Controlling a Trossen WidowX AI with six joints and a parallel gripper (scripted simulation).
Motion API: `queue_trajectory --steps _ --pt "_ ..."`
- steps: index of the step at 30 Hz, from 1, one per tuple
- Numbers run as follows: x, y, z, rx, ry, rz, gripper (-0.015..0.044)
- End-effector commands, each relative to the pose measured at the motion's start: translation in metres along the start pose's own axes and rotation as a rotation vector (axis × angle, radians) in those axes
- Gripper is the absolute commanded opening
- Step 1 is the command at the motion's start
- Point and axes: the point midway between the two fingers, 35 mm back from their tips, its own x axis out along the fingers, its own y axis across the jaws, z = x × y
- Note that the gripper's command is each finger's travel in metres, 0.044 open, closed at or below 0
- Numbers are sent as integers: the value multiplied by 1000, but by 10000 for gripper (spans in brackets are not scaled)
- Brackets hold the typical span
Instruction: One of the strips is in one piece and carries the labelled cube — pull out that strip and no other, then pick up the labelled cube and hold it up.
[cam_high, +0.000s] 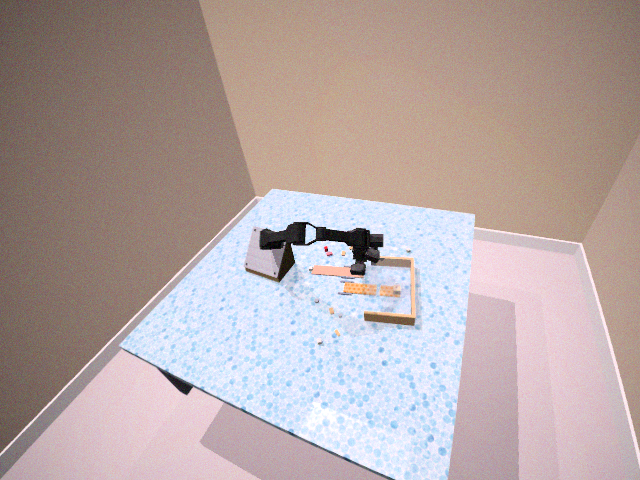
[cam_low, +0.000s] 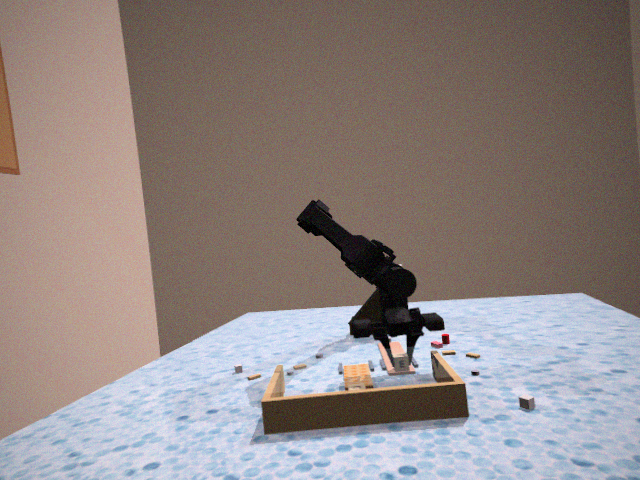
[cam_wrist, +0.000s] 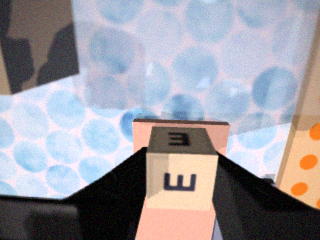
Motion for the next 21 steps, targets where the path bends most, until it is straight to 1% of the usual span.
queue_trajectory --steps 1,13,18,21 --pt "-9 1 -10 -1 1 1 0" --pt "-40 4 -55 -8 6 -2 0" --pt "-41 4 -60 -8 6 -2 0" --pt "-41 5 -70 -9 6 -2 0"
